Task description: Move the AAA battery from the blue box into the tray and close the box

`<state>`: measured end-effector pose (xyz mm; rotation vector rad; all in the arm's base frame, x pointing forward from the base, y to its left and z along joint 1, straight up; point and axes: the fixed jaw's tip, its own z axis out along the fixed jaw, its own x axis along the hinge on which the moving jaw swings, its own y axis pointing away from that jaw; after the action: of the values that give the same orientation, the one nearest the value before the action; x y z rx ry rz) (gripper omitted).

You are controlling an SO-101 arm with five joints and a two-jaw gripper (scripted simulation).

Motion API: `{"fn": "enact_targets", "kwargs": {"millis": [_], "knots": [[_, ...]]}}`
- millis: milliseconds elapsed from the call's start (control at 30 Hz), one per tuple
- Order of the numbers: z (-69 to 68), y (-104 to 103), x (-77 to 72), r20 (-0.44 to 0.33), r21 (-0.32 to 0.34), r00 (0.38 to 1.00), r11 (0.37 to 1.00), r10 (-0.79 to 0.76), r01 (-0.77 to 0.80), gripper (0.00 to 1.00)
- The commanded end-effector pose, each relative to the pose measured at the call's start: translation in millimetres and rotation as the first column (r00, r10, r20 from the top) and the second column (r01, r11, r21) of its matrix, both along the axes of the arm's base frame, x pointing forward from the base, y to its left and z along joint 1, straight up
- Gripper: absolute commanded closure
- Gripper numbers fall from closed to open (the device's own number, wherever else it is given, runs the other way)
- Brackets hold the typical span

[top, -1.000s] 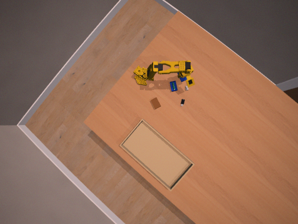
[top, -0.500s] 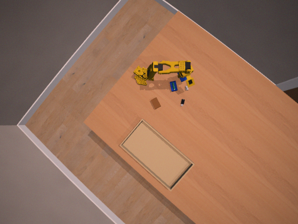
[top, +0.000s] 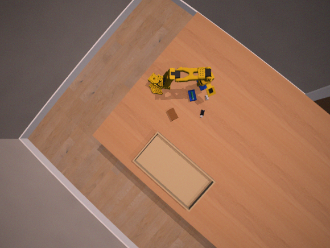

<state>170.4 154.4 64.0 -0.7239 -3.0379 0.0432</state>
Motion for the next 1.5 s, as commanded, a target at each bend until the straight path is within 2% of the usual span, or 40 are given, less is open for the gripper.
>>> {"fn": "enact_targets", "kwargs": {"millis": [0,300,1167,1467], "knots": [[11.2,6,3.2,0.048,0.044,0.999,0.999,-0.001,-0.001,0.78],[4.8,7,3.9,0.046,0.042,0.999,0.999,-0.001,-0.001,0.78],[-35.9,7,4.2,0.029,0.027,1.0,1.0,0.0,0.0,0.78],[-43.5,6,3.4,0.026,0.024,1.0,1.0,0.0,0.0,0.78]]}}
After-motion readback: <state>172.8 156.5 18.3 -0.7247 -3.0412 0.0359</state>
